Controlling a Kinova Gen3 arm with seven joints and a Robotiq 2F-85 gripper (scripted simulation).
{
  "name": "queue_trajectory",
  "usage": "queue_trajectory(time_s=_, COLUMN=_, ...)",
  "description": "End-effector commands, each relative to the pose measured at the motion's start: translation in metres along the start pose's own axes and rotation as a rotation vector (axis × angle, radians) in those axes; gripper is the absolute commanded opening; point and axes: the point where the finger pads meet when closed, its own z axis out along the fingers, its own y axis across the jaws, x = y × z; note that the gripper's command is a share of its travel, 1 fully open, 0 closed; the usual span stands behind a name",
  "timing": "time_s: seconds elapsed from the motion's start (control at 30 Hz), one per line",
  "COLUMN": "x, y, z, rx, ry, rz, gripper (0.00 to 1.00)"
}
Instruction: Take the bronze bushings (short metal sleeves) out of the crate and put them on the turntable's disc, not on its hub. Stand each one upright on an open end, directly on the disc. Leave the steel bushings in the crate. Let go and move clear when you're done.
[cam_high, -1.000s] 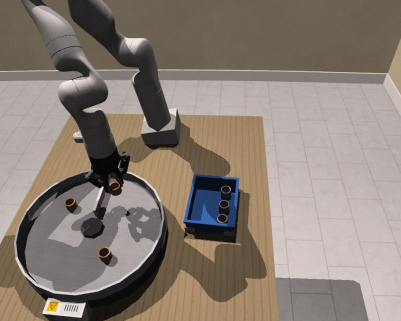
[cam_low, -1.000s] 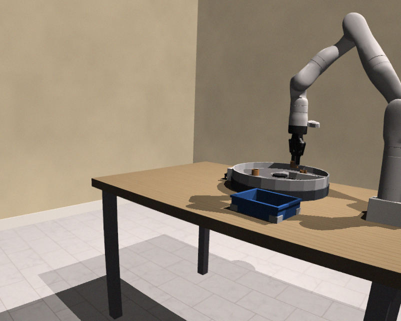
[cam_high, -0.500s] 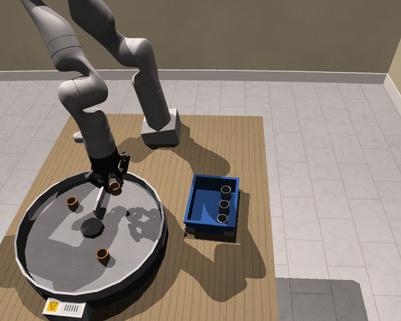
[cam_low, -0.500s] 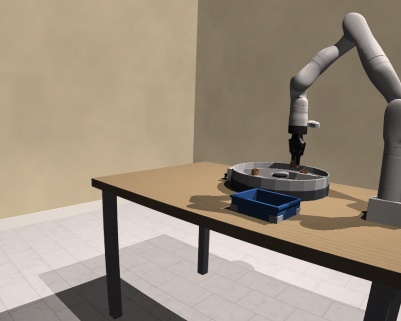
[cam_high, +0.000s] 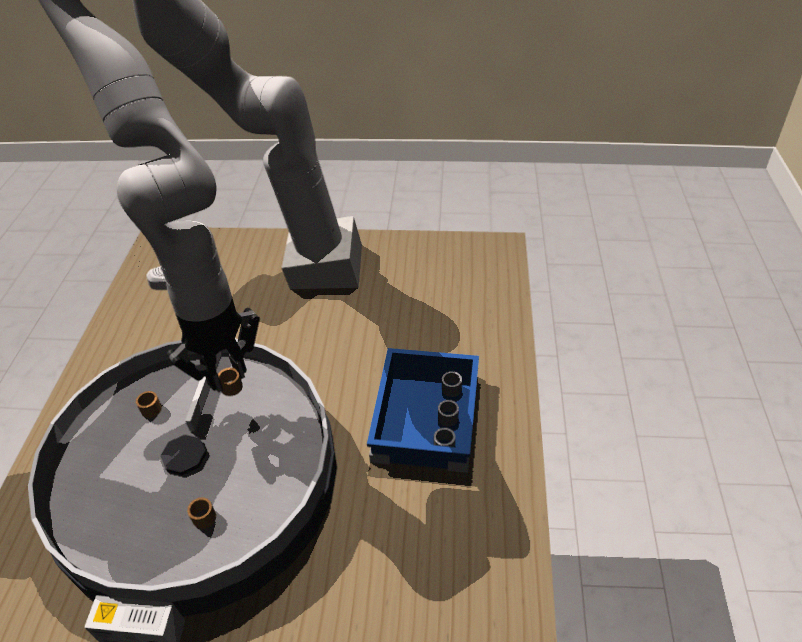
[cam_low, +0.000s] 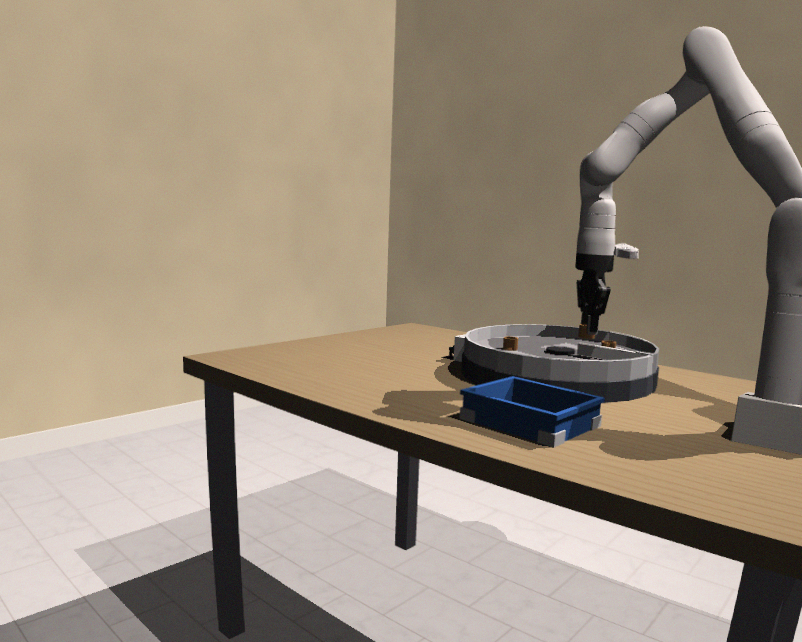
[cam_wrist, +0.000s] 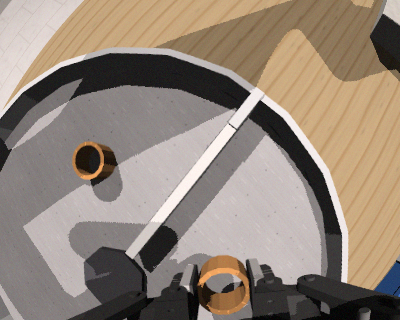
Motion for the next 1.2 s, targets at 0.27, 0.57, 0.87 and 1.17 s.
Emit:
queue_trajectory(time_s=0.27, x=0.0012, y=0.0032, z=0.0192, rx=-0.009, ry=0.006, rz=-0.003, gripper=0.00)
queue_trajectory(time_s=0.57, x=0.0012, y=0.0032, z=0.0192, rx=-0.009, ry=0.006, rz=-0.003, gripper=0.00)
queue_trajectory(time_s=0.87, x=0.0012, y=0.0032, z=0.0192, rx=-0.009, ry=0.006, rz=-0.003, gripper=0.00)
queue_trajectory(time_s=1.17, x=0.0012, y=0.0032, z=0.0192, rx=-0.009, ry=0.006, rz=-0.003, gripper=0.00)
